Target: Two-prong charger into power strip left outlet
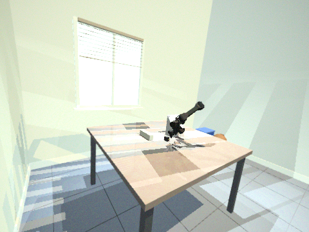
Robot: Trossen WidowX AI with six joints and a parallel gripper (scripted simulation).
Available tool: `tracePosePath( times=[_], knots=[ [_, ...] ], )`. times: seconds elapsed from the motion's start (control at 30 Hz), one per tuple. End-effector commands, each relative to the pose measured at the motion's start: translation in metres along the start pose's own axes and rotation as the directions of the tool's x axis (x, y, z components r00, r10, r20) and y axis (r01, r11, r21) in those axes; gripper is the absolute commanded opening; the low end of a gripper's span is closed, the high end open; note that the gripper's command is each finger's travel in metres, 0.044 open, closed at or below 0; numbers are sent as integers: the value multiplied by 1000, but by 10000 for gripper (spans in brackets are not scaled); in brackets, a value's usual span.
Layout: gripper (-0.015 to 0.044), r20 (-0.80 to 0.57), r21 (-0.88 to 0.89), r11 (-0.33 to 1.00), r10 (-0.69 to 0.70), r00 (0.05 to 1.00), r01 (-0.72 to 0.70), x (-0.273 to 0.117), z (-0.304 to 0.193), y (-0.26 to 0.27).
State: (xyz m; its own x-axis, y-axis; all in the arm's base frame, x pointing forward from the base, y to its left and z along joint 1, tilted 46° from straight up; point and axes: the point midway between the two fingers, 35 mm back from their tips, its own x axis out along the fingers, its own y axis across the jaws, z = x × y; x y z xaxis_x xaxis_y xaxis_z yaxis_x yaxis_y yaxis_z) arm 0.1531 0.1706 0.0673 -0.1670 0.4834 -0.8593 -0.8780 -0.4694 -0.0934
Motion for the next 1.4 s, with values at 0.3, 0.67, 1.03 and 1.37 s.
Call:
tracePosePath(
  times=[0.3, 0.67, 1.03, 1.37],
  knots=[
    [440, 63, 49, 998, -35, 997, 32, 2, -29, -6],
    [440, 116, 95, 992, -89, 989, 78, 0, -54, -10],
    [440, 157, 136, 982, -150, 976, 129, -2, -76, -12],
    [440, 158, 136, 982, -150, 976, 129, 10, -74, -14]
  ],
)
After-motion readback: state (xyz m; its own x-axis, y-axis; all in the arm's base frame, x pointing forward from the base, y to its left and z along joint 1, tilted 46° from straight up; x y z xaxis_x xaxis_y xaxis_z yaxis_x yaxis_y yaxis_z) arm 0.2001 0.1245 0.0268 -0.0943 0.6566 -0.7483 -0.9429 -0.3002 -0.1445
